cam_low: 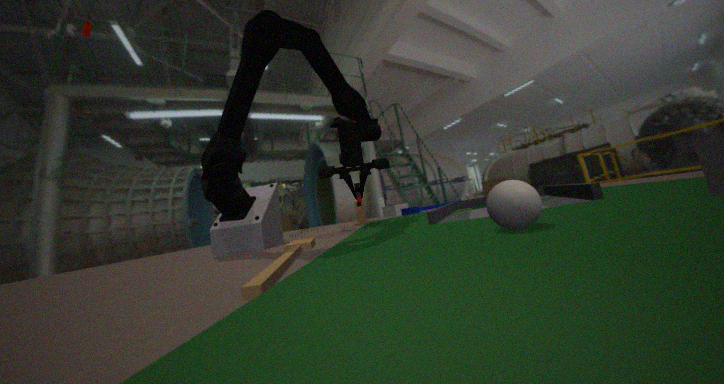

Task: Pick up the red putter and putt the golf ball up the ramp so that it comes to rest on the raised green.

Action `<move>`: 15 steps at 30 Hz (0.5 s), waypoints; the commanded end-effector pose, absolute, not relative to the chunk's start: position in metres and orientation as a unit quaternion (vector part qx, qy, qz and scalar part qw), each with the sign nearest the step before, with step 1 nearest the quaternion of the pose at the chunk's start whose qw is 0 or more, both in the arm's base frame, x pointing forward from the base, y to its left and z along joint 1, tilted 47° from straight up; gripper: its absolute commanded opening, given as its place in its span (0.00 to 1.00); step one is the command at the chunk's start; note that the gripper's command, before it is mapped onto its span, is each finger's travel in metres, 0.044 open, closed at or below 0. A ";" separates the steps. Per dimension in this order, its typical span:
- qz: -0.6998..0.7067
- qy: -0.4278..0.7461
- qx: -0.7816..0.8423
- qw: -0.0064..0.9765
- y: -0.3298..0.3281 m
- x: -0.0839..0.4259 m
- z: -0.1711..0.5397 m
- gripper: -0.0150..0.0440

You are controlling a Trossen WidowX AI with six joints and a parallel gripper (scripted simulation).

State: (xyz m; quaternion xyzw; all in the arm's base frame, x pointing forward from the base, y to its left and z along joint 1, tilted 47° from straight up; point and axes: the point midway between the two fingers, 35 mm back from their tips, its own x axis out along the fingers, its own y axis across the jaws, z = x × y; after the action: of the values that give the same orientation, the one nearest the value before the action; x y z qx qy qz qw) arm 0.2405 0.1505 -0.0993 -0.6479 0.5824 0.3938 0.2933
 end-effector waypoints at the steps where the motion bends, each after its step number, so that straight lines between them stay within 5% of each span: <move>1: 0.396 0.579 -0.644 0.304 0.173 0.241 -0.080 0.25; 15: 0.343 0.613 -0.619 0.352 0.167 0.243 -0.043 0.25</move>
State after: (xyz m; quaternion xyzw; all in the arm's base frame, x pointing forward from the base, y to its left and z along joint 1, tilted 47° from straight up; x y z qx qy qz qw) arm 0.2390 0.1742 -0.0561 -0.6329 0.5992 0.3687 0.3232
